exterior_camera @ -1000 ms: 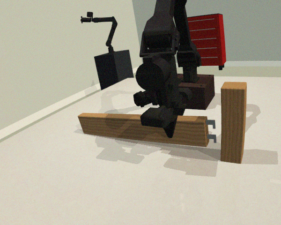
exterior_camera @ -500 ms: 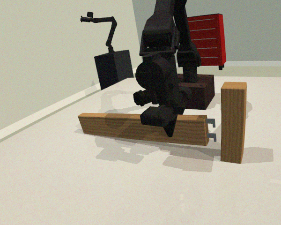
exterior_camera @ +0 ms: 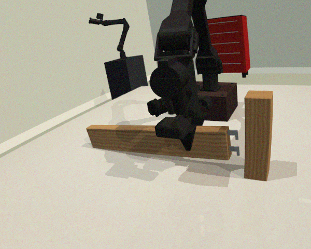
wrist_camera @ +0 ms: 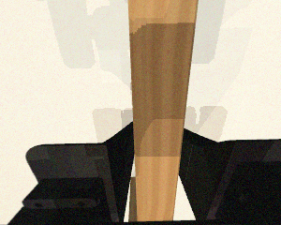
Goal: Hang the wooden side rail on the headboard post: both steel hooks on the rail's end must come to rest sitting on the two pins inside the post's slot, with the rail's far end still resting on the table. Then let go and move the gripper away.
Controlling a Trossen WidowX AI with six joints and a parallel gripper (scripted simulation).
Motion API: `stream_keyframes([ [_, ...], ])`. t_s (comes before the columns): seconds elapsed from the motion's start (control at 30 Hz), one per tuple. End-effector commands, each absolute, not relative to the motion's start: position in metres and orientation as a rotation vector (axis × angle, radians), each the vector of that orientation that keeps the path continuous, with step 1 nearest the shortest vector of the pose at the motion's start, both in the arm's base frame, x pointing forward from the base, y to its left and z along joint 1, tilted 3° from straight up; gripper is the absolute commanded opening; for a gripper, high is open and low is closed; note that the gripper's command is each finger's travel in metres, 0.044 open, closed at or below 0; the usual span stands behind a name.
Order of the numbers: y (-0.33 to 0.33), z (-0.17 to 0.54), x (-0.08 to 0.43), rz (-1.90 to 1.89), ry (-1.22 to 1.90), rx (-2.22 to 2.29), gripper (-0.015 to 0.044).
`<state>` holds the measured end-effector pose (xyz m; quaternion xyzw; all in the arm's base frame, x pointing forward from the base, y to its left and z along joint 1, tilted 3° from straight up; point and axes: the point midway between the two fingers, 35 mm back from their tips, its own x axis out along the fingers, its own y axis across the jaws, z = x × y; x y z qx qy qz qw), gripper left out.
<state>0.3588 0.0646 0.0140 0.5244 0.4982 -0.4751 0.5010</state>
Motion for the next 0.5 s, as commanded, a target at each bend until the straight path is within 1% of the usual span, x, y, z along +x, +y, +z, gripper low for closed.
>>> stream_keyframes([
  [0.0,0.065,0.0222,0.3622,-1.136,1.188,1.284,0.0],
  [0.47,0.066,0.0222,0.3632,-1.136,1.188,1.284,0.0],
])
